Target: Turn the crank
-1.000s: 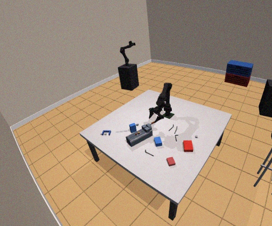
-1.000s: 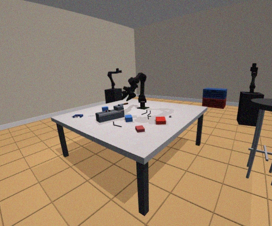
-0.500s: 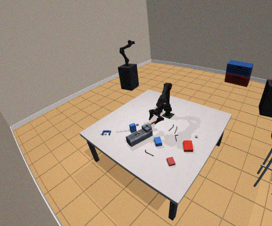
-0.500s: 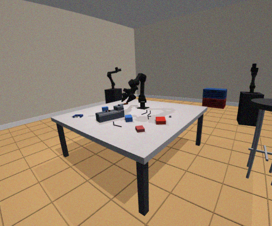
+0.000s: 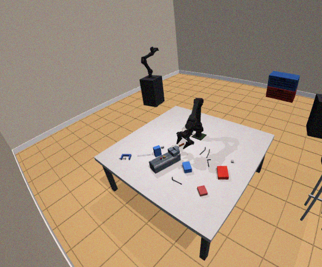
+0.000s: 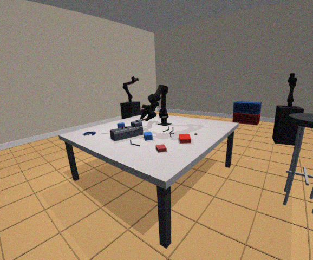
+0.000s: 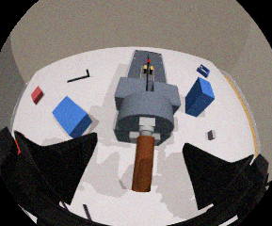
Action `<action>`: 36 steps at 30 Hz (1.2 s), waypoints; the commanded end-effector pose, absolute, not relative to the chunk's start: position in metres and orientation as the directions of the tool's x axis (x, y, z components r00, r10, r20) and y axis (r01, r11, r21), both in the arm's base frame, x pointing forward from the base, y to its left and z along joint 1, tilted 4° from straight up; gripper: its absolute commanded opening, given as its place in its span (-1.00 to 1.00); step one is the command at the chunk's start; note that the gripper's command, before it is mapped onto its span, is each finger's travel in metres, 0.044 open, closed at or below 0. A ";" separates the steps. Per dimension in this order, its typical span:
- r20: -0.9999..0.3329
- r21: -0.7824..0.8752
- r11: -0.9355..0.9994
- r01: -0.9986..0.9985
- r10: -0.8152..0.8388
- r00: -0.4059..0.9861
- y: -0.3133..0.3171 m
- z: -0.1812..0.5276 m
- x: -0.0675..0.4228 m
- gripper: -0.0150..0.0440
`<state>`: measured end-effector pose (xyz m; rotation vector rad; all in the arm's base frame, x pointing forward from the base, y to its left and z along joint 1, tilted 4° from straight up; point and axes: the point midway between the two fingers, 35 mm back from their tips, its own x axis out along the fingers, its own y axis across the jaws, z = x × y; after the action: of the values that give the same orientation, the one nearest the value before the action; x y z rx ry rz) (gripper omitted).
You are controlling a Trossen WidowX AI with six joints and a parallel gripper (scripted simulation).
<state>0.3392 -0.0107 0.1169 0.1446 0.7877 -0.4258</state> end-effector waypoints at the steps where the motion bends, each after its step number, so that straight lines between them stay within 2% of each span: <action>1: -0.723 -0.043 0.905 0.423 -0.320 0.612 -0.011 0.105 0.337 1.00; 8: -0.723 -0.043 0.905 0.423 -0.320 0.612 -0.012 0.099 0.336 1.00; 25: -0.723 -0.043 0.905 0.423 -0.320 0.612 -0.012 0.099 0.336 -0.49; 36: -0.723 -0.043 0.905 0.423 -0.320 0.612 -0.010 0.101 0.337 -0.49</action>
<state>0.3361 -0.0116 0.1016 0.1387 0.8015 -0.4299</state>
